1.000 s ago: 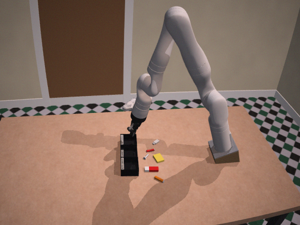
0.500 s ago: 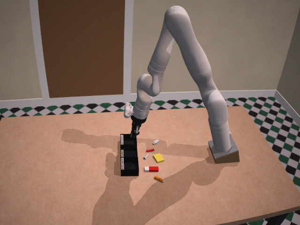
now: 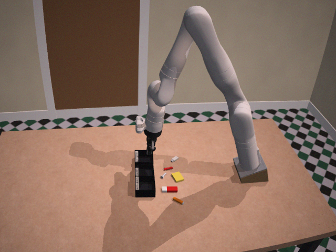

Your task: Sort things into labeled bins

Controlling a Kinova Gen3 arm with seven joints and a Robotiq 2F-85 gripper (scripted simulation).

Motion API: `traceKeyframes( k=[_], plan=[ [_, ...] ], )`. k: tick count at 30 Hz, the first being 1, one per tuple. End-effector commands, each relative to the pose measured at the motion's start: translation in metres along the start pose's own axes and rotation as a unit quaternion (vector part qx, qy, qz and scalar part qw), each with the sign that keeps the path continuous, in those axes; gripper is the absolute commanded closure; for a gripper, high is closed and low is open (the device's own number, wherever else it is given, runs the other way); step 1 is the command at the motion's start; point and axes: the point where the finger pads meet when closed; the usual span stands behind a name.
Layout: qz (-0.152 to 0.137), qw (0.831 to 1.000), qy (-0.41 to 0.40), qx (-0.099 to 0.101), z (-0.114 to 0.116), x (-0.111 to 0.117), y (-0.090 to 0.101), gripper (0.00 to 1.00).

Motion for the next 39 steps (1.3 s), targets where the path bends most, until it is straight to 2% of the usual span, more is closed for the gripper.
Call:
traceKeyframes(
  k=[1, 7, 8, 9, 10, 20, 35, 39],
  plan=[
    [-0.056, 0.997, -0.003, 0.054, 0.018, 0.002, -0.002, 0.91],
    [-0.056, 0.997, -0.003, 0.054, 0.018, 0.002, -0.002, 0.91],
    [-0.053, 0.997, -0.005, 0.049, 0.007, 0.002, 0.0, 0.91],
    [-0.052, 0.998, -0.006, 0.044, 0.012, 0.002, -0.001, 0.91],
    [-0.056, 0.997, -0.003, 0.054, 0.018, 0.002, -0.002, 0.91],
    [-0.056, 0.997, -0.005, 0.053, 0.019, 0.002, -0.002, 0.91],
    [-0.054, 0.997, -0.005, 0.05, 0.015, -0.003, -0.042, 0.91],
    [-0.053, 0.997, -0.005, 0.05, 0.015, -0.003, -0.048, 0.91]
  ],
)
Point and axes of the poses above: the point where the finger pads meet when closed, its own y axis back along the fingers, its own z axis across the jaws, x = y × z, and after that the axes turned 9 degrees about -y, right-handed
